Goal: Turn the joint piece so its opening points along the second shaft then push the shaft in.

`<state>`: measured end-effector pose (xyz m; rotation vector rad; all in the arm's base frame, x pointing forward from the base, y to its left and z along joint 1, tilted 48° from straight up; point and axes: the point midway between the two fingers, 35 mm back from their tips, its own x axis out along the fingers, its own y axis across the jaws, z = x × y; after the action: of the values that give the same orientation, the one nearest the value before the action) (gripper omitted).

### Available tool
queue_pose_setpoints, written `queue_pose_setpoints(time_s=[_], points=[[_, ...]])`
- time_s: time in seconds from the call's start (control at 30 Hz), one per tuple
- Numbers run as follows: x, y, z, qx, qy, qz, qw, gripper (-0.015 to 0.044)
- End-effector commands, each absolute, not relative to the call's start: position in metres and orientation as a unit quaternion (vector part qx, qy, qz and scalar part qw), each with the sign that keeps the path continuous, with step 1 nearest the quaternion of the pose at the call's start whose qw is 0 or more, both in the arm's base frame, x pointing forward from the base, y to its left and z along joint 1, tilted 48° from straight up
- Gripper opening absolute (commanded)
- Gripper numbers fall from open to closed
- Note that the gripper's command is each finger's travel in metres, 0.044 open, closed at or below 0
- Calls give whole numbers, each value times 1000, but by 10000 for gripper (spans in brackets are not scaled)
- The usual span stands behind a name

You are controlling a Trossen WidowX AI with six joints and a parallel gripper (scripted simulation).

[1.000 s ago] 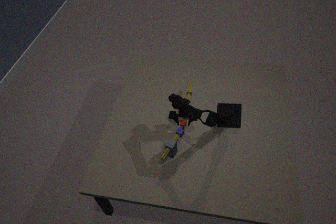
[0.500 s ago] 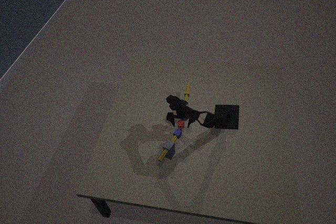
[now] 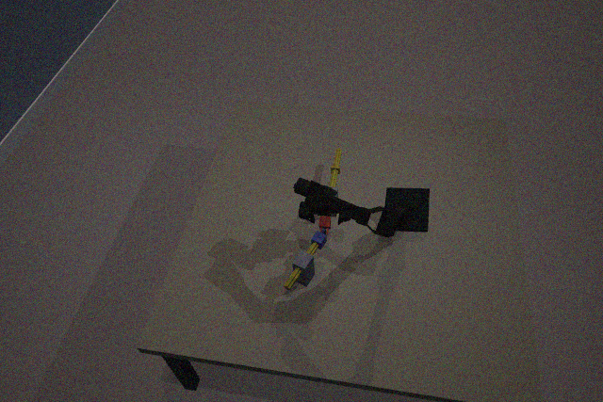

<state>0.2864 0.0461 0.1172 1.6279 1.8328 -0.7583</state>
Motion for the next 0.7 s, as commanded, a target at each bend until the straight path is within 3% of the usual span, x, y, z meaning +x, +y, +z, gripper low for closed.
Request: queue_pose_setpoints(time_s=[0.0,0.4,0.67], points=[[290,40,125,601,659,-315,323,440],[290,39,127,602,656,-315,328,440],[298,2,159,594,652,-229,411,440]])
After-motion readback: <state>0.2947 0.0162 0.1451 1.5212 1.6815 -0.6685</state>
